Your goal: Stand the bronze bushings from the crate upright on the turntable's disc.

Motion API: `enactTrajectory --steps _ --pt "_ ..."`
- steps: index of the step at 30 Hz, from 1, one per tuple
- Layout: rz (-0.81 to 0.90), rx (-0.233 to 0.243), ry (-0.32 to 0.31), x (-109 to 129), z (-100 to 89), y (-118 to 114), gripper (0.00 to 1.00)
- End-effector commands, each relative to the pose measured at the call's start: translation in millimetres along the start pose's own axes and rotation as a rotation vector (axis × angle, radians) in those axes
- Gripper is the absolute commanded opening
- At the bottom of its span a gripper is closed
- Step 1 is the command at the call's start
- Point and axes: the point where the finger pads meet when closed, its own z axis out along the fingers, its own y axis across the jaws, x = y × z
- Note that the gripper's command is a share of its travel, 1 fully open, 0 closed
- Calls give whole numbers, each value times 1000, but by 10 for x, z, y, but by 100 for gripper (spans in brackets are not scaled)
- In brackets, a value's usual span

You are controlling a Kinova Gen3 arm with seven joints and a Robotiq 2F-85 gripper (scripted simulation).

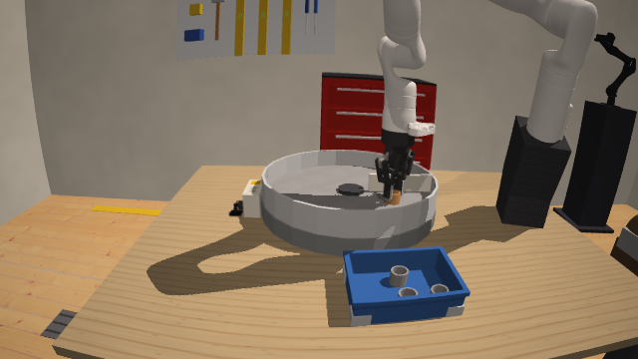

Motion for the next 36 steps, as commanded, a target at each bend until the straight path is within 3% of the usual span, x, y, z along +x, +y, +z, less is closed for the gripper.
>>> enactTrajectory --steps 1,16,27,36 --pt "0 -1 -1 -5 -6 2 40" --pt "0 -1 -1 -5 -108 2 40" --pt "0 -1 -1 -5 -569 2 40" --pt "0 -1 -1 -4 -630 2 40"
